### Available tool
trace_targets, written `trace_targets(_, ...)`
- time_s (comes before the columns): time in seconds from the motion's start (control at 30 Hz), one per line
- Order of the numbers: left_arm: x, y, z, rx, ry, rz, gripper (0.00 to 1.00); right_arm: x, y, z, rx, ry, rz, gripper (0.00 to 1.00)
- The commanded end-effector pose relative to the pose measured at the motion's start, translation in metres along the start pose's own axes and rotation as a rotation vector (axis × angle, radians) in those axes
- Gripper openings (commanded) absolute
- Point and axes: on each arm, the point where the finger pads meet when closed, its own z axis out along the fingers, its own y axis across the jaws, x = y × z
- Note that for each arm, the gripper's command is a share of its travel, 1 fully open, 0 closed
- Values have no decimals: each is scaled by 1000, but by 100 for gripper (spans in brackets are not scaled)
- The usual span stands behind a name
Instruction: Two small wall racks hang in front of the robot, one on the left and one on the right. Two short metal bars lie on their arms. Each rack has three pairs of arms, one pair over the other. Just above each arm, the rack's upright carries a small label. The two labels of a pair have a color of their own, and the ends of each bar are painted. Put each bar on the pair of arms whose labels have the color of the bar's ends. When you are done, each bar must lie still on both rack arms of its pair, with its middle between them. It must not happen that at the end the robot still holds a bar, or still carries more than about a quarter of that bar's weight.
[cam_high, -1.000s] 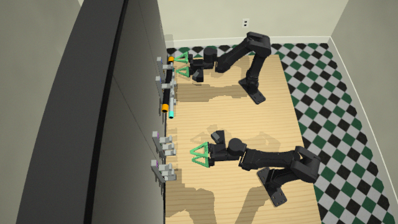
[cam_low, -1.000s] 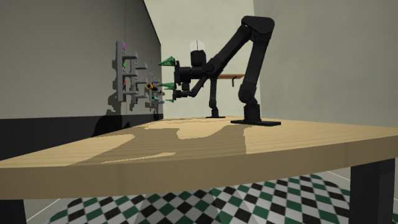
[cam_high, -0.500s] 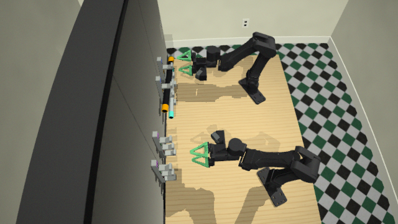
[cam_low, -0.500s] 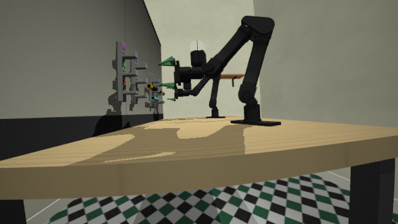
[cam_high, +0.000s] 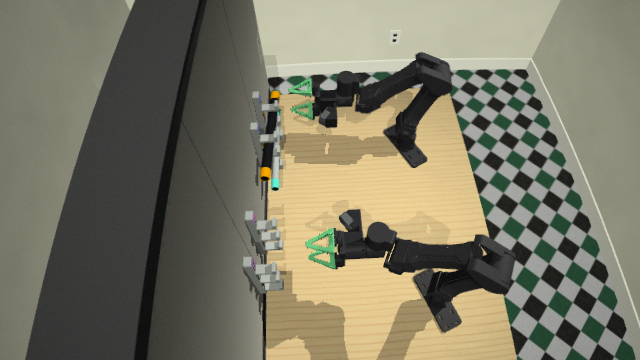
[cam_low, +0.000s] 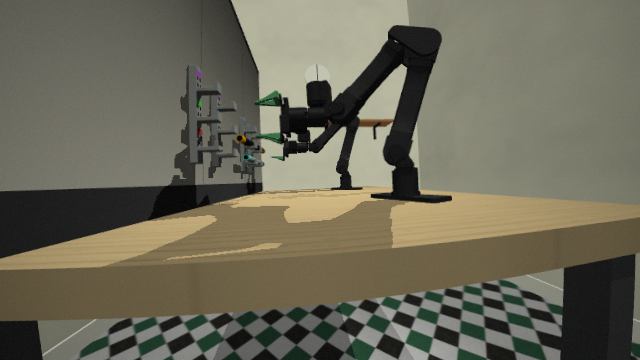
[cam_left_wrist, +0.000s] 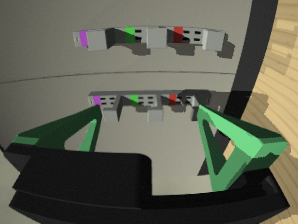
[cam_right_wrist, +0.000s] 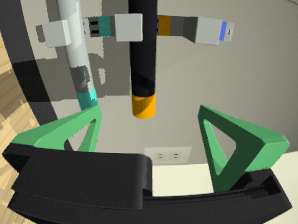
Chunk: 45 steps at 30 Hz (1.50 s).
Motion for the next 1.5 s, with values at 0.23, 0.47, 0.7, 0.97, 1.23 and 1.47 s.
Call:
trace_targets(0.23, 4, 6, -3, -17, 3, -9, 100, -19, 4, -11, -19, 0, 13, 100)
trace_targets(0.47, 4, 6, -3, -17, 3, -9, 100, -27, 3, -14, -19, 0, 13, 100)
trace_targets(0.7, 4, 6, -3, -17, 3, -9, 100, -39, 3, -18, -19, 0, 13, 100)
trace_targets(0.97, 4, 6, -3, -17, 3, -9, 100, -50, 3, -21, -19, 0, 13, 100)
trace_targets(1.23, 4, 6, -3, -17, 3, -9, 100, -64, 2, -25, -19, 0, 13, 100)
trace_targets(1.47, 4, 6, -3, -17, 3, -9, 100, -76, 2, -29, -19, 0, 13, 100)
